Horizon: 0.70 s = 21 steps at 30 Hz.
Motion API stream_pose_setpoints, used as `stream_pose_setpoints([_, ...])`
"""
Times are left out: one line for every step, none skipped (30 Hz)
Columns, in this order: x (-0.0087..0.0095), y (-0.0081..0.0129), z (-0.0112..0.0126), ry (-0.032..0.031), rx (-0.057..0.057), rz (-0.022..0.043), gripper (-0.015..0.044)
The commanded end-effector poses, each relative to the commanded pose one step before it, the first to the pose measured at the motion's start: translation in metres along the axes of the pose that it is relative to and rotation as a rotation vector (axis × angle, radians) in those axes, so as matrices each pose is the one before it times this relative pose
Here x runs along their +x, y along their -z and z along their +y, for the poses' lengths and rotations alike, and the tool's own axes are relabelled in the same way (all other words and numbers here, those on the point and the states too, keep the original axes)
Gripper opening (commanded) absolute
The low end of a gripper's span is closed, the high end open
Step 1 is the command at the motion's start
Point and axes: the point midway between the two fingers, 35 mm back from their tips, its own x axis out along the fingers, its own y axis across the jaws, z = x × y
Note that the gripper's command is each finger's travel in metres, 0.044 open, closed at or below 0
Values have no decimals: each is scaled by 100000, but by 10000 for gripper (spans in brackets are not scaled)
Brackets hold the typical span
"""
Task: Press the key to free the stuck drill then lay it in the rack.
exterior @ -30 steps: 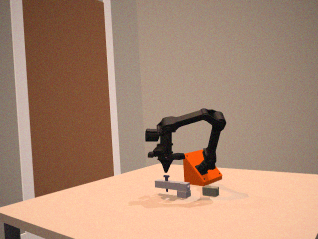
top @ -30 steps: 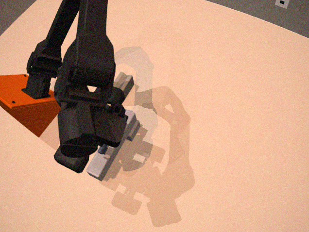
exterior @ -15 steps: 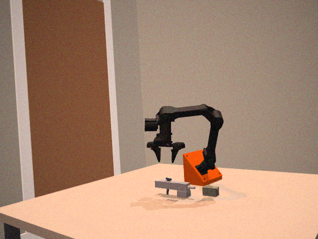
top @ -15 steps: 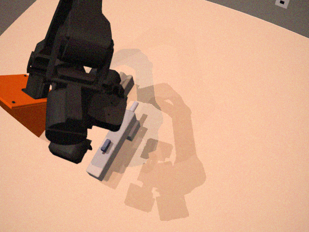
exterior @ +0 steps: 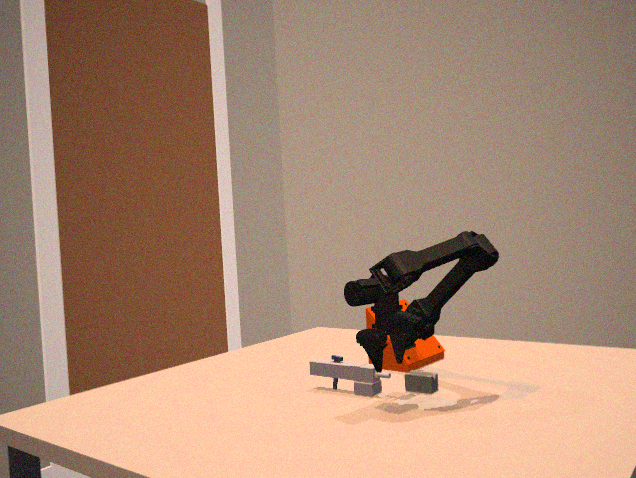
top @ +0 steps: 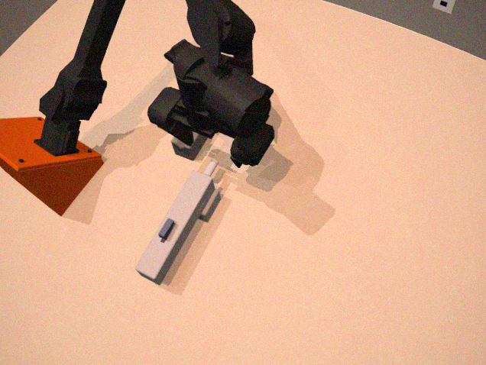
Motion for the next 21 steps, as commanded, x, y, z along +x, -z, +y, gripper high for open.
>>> stream_pose_setpoints([299, -208, 221, 402, -5503, -825, 440])
stream_pose_setpoints([0, 0, 0, 0, 0, 0, 440])
stream_pose_setpoints([0, 0, 0, 0, 0, 0, 440])
stream_pose_setpoints([0, 0, 0, 0, 0, 0, 440])
stream_pose_setpoints([0, 0, 0, 0, 0, 0, 440])
stream_pose_setpoints([0, 0, 0, 0, 0, 0, 440])
stream_pose_setpoints([0, 0, 0, 0, 0, 0, 440])
stream_pose_setpoints([0, 0, 0, 0, 0, 0, 440])
stream_pose_setpoints([0, 0, 0, 0, 0, 0, 440])
stream_pose_setpoints([0, 0, 0, 0, 0, 0, 440])
stream_pose_setpoints([25, 9, -3, 0, 0, 3, 440])
stream_pose_setpoints([51, 17, -5, 1, -1, 5, 440])
stream_pose_setpoints([75, 25, -7, 1, -1, 8, 440])
stream_pose_setpoints([98, 33, -9, 1, -1, 9, 440])
stream_pose_setpoints([122, 40, -11, 1, -1, 11, 440])
stream_pose_setpoints([143, 46, -12, 2, -2, 12, 440])
stream_pose_setpoints([153, 49, -12, 2, -2, 12, 440])
stream_pose_setpoints([156, 49, -11, 2, -2, 10, 440])
stream_pose_setpoints([156, 49, -10, 2, -2, 9, 440])
stream_pose_setpoints([156, 48, -9, 2, -2, 8, 440])
stream_pose_setpoints([155, 47, -8, 2, -2, 7, 440])
